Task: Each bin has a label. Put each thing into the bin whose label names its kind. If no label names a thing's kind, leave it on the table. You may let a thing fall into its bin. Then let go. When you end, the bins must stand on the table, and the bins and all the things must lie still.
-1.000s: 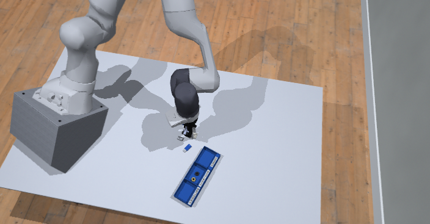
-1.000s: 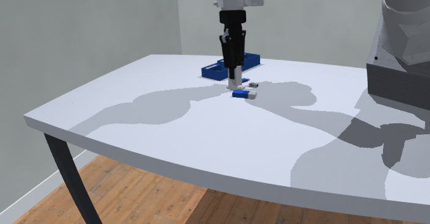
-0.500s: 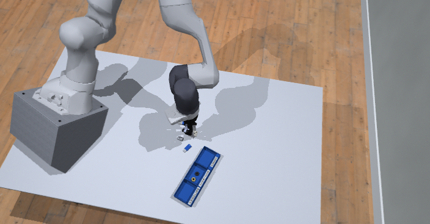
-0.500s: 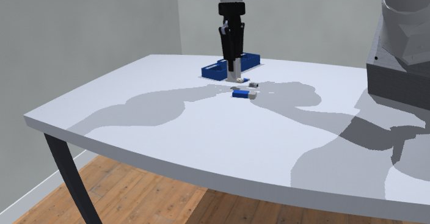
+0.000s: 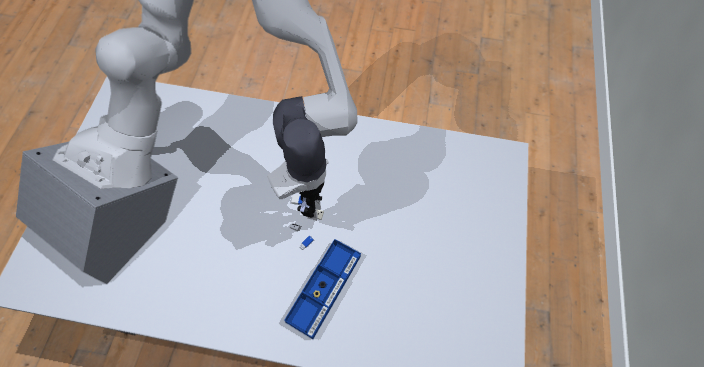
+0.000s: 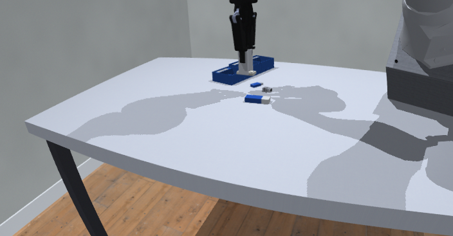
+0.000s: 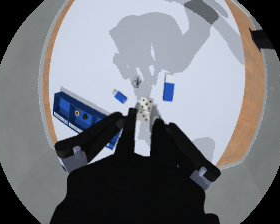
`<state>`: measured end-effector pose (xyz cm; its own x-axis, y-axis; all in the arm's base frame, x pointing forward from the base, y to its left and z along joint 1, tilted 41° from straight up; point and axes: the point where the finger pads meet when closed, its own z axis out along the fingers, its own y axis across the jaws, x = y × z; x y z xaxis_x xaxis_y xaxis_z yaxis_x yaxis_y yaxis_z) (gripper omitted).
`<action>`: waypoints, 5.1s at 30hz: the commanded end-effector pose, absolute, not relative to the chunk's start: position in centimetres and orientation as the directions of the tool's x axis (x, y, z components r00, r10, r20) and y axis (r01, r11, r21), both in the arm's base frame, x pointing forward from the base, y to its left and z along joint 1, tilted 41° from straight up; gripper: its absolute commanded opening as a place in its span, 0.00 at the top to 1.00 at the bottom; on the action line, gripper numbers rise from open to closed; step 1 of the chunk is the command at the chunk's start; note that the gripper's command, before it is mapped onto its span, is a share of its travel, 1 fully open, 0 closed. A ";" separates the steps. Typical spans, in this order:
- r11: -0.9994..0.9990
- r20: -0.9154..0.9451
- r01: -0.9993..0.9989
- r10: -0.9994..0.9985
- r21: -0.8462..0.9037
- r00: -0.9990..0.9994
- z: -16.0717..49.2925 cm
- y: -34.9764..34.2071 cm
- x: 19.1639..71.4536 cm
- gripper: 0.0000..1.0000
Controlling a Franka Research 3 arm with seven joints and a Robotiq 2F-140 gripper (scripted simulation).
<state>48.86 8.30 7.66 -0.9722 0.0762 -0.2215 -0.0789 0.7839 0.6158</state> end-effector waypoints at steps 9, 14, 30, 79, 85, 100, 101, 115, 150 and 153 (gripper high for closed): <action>0.779 -0.199 -0.056 0.089 0.625 -0.976 7.7 8.3 48.5 0.87; 0.779 -0.199 -0.056 0.089 0.625 -0.976 7.7 8.3 48.5 0.87; 0.779 -0.199 -0.056 0.089 0.625 -0.976 7.7 8.3 48.5 0.87; 0.779 -0.199 -0.056 0.089 0.625 -0.976 7.7 8.3 48.5 0.87; 0.779 -0.199 -0.056 0.089 0.625 -0.976 7.7 8.3 48.5 0.87; 0.779 -0.199 -0.056 0.089 0.625 -0.976 6.3 5.2 52.6 0.87; 0.782 -0.230 -0.105 0.050 0.614 -0.972 6.1 4.8 53.1 0.87; 0.772 -0.404 -0.385 -0.183 0.505 -0.896 4.1 0.5 58.5 0.87; 0.573 -0.592 -0.783 -0.553 0.242 -0.587 4.0 0.2 58.9 0.87; 0.546 -0.602 -0.809 -0.578 0.217 -0.551 4.0 0.2 58.9 0.87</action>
<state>58.85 0.29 4.04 -0.6617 -0.4991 -0.5595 -0.7230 0.6223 0.3000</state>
